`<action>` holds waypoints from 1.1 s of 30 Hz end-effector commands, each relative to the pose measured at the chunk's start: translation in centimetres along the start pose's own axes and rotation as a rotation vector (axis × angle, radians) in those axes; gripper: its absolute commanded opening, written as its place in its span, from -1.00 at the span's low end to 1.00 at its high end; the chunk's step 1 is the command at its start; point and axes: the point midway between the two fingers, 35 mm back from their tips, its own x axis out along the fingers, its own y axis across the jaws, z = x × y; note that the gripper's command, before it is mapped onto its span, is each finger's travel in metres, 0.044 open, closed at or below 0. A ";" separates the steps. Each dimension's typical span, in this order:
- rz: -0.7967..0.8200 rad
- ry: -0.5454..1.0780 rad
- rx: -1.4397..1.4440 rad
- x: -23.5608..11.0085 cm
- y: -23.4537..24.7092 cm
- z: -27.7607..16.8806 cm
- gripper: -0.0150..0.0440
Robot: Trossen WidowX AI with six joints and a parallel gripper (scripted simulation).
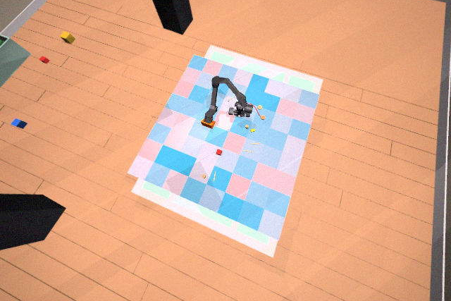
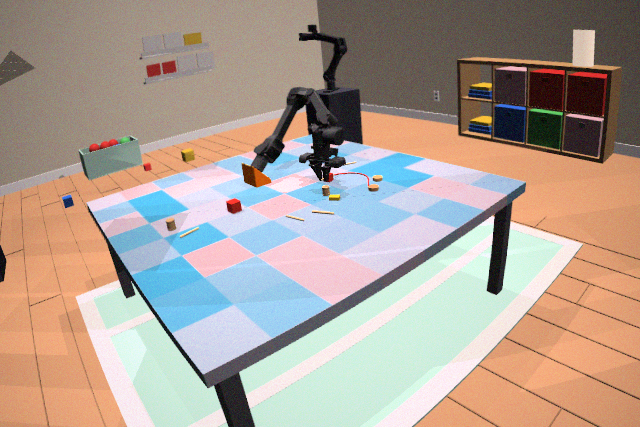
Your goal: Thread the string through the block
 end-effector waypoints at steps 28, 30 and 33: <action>-0.003 -0.086 -0.034 0.2 -0.2 -0.8 -0.49; -0.004 -0.086 -0.034 0.2 -0.2 -1.1 -0.49; -0.005 -0.086 -0.033 0.2 -0.2 -1.6 -0.49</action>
